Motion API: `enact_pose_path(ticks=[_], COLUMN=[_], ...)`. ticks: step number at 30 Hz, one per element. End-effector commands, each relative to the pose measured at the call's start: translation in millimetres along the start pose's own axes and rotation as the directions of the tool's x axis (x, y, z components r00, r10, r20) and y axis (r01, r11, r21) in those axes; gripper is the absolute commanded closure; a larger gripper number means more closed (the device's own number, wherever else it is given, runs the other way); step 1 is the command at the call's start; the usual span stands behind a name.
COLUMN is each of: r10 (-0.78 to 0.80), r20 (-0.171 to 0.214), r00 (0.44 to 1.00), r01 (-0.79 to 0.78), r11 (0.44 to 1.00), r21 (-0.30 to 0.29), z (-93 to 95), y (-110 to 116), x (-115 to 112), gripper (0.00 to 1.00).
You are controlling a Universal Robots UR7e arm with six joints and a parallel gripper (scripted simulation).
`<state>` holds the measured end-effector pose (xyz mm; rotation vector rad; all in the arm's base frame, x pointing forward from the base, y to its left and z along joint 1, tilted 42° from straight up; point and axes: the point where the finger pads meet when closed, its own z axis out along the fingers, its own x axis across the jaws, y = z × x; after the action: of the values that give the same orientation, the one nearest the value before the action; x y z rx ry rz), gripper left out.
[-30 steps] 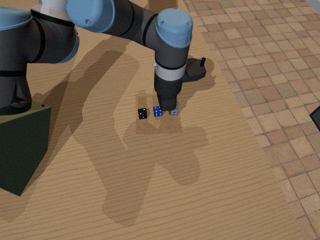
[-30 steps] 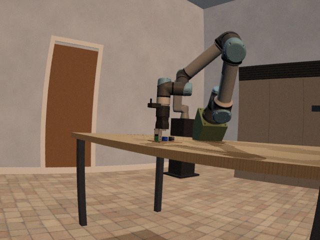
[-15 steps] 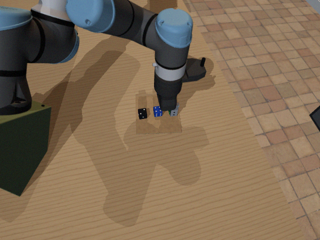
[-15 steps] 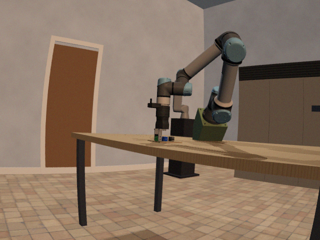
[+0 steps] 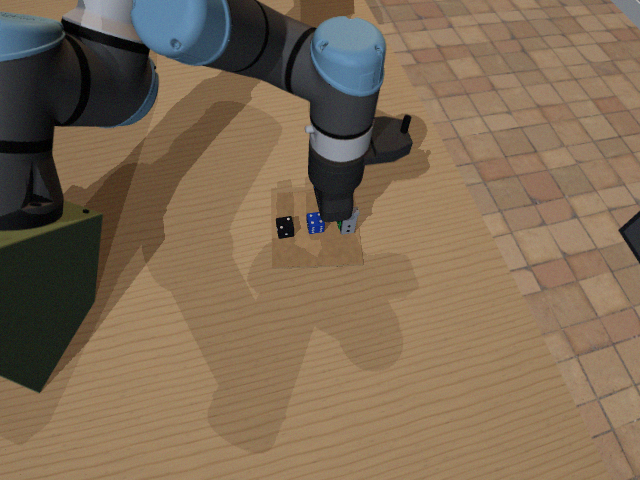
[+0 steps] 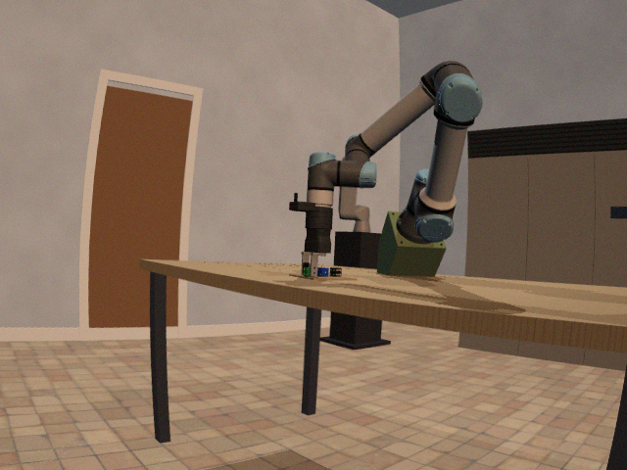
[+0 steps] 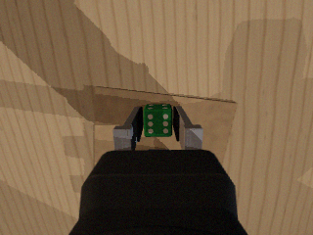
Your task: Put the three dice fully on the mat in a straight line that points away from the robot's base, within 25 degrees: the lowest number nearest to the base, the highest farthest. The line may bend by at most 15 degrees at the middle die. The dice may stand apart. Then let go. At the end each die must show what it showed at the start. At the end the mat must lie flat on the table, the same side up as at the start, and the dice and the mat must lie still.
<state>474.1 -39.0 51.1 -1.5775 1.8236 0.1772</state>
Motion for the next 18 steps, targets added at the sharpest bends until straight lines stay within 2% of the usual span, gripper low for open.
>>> enact_pose_path(ticks=[1, 3, 4, 18], r10=[0.0, 0.0, 0.0, 0.0], r20=[-0.001, -0.001, -0.001, -0.001], r00=[1.0, 1.0, 1.0, 1.0], r01=[0.0, 0.0, 0.0, 0.0], r11=[1.0, 1.0, 1.0, 1.0], r21=[0.001, 0.001, 0.001, 0.001], z=[-0.3, -0.3, -0.3, -1.2], y=[-0.3, -0.3, -0.3, -0.3], x=[0.2, 0.2, 0.2, 0.2], gripper=[0.27, 0.27, 0.21, 0.21])
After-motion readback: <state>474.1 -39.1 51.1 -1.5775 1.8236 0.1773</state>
